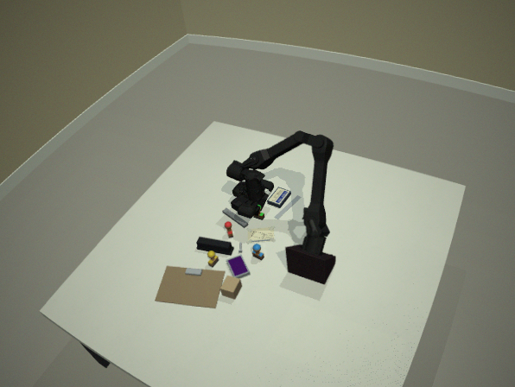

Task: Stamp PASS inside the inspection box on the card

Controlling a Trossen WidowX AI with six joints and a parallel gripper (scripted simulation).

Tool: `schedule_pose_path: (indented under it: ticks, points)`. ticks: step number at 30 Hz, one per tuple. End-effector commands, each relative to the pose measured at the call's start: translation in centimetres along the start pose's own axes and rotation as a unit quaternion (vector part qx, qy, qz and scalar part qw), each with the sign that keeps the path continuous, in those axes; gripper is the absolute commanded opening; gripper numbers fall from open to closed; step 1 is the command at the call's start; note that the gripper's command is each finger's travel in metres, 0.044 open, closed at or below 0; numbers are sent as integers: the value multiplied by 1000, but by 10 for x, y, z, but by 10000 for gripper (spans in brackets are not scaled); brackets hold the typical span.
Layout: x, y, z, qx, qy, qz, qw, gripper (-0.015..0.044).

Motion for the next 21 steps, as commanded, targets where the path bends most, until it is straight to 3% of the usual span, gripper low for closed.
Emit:
schedule_pose_path:
  ticks: [1,4,21]
  points:
    - [0,0,0,1,0,0,1000,60]
    - [-1,0,0,1,0,0,1000,0]
    - [-9,0,1,0,0,0,1000,0]
Point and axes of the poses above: the point midway between the two fingers, 35 mm back from their tips, its own x axis out along the fingers, its own y axis across the jaws, z = x × y, the point moved 4 cm from there along -x, back along the fingers, and after that the axes turned 14 degrees about -x, right-handed, at the moved point
